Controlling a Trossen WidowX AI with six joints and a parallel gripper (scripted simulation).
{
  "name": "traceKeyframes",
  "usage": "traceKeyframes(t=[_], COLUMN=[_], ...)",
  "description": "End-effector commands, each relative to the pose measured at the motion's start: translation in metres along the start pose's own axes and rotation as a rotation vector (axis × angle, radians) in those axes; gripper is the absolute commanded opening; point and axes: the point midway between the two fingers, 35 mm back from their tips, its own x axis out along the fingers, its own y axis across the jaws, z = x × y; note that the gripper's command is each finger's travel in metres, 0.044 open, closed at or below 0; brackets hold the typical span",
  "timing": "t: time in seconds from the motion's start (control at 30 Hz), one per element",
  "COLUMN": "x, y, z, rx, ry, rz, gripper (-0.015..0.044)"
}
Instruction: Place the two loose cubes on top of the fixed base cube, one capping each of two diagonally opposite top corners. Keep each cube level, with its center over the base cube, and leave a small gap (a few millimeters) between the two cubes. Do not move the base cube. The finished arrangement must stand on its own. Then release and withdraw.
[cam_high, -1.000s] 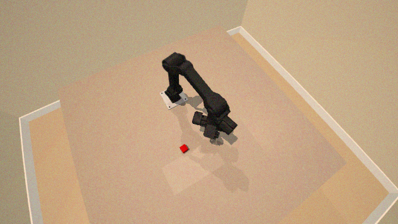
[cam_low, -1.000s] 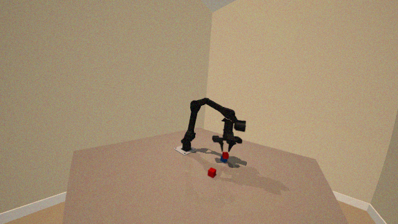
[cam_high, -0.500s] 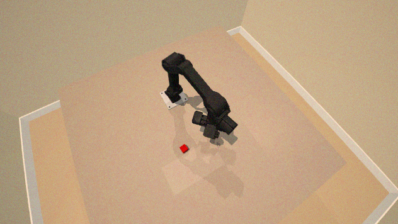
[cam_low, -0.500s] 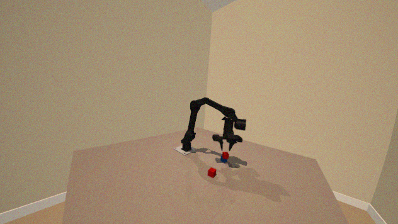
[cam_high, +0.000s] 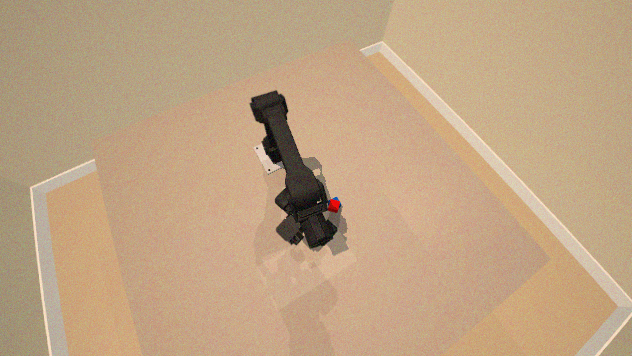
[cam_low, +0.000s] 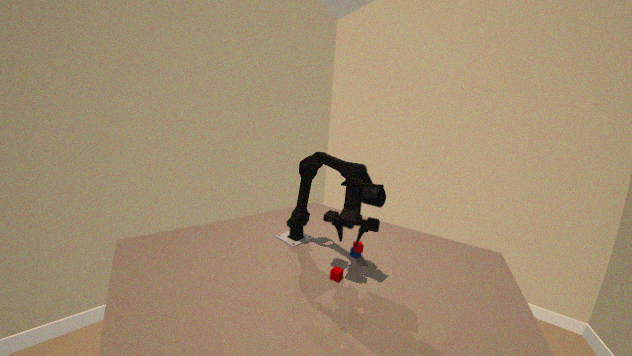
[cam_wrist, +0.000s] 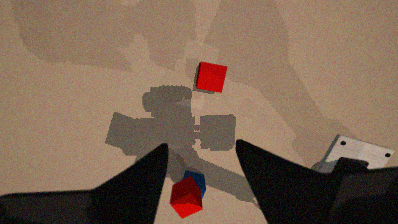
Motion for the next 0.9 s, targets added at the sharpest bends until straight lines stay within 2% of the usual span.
traceKeyframes(t=[0.0, 0.1, 0.23, 0.53, 0.87], x=[-0.005, -0.010, -0.009, 0.047, 0.066], y=[-0.010, -0.019, -0.020, -0.020, -0.020], z=[0.028, 0.047, 0.048, 0.048, 0.048], rx=[0.117, 0.195, 0.200, 0.200, 0.200], ry=[0.005, 0.003, 0.002, 0.002, 0.002], rz=[-0.003, -0.003, -0.003, -0.003, -0.003], gripper=[0.0265, 0.0265, 0.0265, 0.0265, 0.0265])
